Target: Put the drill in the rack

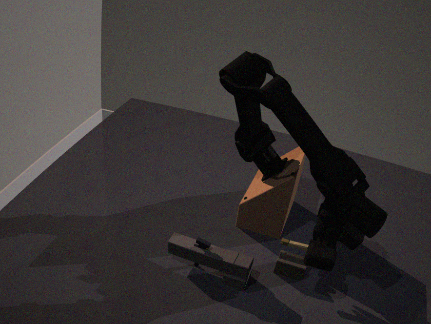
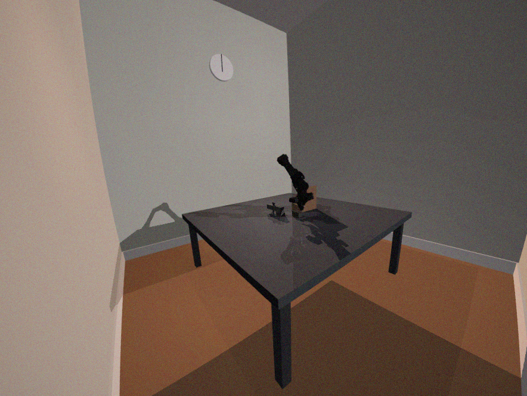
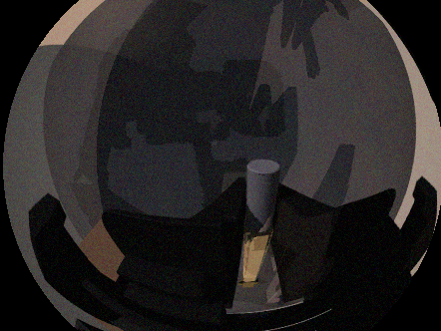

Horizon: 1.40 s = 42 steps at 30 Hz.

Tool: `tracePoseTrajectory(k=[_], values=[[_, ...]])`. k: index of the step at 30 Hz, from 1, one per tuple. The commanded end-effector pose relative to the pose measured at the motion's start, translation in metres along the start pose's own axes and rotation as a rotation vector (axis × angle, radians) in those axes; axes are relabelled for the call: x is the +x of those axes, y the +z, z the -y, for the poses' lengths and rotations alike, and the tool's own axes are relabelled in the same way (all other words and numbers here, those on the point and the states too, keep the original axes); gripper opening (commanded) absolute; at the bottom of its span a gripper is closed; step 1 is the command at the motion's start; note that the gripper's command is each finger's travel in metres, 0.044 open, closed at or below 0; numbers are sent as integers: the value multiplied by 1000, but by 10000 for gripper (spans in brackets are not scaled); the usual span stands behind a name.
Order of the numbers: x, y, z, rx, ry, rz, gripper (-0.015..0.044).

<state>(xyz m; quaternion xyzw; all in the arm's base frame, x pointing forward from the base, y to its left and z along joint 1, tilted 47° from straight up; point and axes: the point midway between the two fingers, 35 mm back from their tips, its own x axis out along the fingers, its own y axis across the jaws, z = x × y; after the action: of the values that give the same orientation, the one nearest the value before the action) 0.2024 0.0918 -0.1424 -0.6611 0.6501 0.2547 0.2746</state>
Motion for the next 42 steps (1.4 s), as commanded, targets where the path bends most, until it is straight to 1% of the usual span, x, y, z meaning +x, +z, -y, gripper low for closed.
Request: tracePoseTrajectory(k=[1,13,42], values=[[7,-1,-2,0,5,-3,0],[24,-1,-1,1,5,-4,0],[50,-1,-1,1,4,-6,0]])
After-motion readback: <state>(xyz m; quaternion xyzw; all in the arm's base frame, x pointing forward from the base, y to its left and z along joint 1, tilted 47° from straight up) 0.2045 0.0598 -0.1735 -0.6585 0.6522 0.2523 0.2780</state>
